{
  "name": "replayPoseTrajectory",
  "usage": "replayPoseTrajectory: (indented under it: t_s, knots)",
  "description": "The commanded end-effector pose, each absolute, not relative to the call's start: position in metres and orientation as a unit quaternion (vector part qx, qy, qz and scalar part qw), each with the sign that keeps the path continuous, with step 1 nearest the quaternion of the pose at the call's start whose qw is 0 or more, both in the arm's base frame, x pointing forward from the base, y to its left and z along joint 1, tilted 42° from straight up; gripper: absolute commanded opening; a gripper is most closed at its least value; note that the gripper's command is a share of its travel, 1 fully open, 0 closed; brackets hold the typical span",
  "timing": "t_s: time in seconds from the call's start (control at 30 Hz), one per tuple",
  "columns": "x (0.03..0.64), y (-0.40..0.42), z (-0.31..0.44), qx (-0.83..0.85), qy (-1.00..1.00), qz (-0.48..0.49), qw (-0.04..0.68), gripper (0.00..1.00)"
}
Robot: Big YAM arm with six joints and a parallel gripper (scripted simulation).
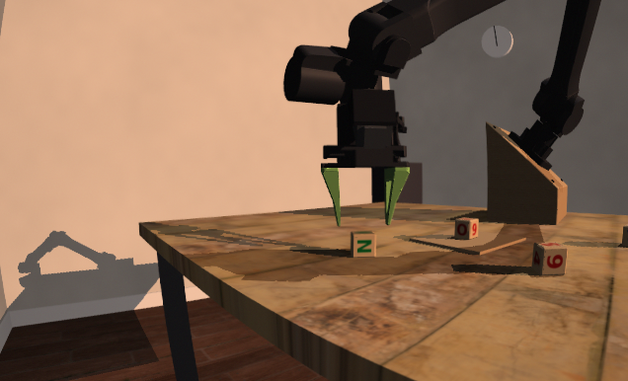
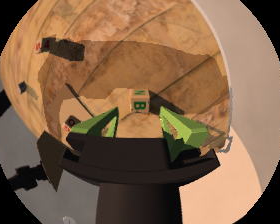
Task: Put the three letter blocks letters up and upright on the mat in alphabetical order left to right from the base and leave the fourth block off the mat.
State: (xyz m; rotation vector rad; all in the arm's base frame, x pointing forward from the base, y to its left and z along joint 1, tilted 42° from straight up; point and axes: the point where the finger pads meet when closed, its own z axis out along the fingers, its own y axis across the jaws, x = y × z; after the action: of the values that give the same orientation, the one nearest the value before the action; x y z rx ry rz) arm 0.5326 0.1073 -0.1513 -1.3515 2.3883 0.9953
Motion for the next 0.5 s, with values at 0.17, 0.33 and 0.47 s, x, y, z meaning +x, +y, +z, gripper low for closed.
replayPoseTrajectory:
  t_s: [0.17,0.33,0.47]
  knots:
    - [0.529,0.116,-0.159,-0.460,0.813,0.341,0.110,0.65]
    - [0.528,0.122,-0.166,-0.460,0.812,0.341,0.110,0.65]
    - [0.527,0.127,-0.171,-0.460,0.812,0.341,0.110,0.65]
